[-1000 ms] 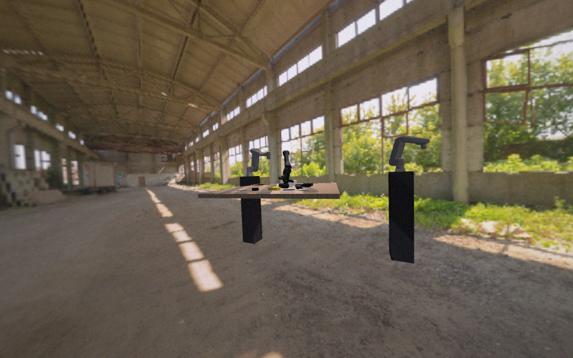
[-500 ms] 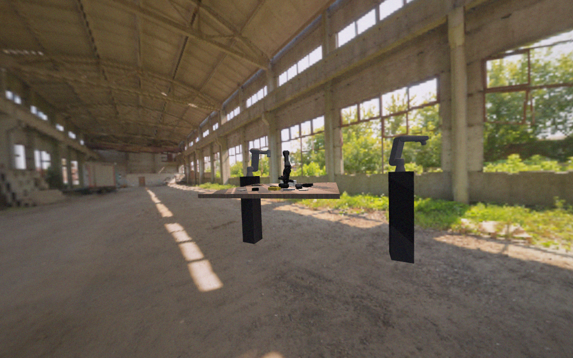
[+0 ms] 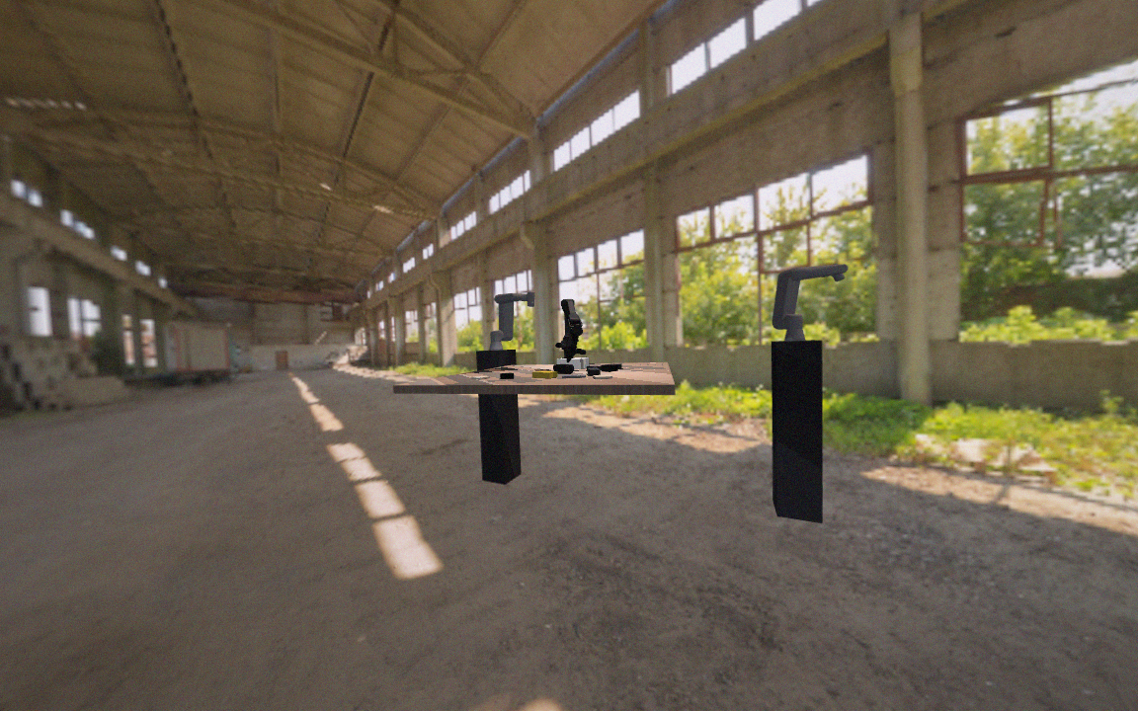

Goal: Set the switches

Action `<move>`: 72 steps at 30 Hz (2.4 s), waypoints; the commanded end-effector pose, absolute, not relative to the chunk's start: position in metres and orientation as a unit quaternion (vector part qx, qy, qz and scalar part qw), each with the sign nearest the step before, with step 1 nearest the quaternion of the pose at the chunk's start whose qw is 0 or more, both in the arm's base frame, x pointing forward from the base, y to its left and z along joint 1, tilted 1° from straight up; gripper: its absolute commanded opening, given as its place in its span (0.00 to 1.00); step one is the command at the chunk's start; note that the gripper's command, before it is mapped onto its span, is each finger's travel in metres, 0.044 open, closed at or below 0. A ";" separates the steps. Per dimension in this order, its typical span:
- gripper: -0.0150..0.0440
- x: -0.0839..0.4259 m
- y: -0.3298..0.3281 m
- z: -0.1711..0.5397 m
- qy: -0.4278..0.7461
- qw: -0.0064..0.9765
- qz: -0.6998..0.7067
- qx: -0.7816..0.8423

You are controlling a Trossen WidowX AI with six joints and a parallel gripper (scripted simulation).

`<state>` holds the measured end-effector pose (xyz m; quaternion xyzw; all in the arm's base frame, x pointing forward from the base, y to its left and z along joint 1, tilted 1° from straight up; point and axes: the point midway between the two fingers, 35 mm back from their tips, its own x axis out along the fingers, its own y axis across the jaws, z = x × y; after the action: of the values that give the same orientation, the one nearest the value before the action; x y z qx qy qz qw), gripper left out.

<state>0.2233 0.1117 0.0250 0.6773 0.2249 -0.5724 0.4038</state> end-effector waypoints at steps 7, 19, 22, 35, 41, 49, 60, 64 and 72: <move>0.25 0.231 0.104 0.026 0.243 0.421 -0.556 0.674; 0.25 0.232 0.105 0.006 0.243 0.421 -0.557 0.674; 0.25 0.232 0.105 0.001 0.243 0.420 -0.557 0.674; 0.25 0.231 0.105 -0.020 0.244 0.420 -0.557 0.674; 0.25 0.231 0.105 -0.025 0.244 0.420 -0.557 0.674; 0.25 0.233 0.104 -0.025 0.244 0.420 -0.557 0.674; 0.25 0.237 0.101 -0.025 0.244 0.420 -0.557 0.674; 0.25 0.238 0.100 -0.025 0.244 0.420 -0.557 0.674; 0.25 0.241 0.099 -0.025 0.243 0.420 -0.557 0.674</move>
<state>0.2391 0.0993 -0.0250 0.6737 0.2423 -0.5572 0.4207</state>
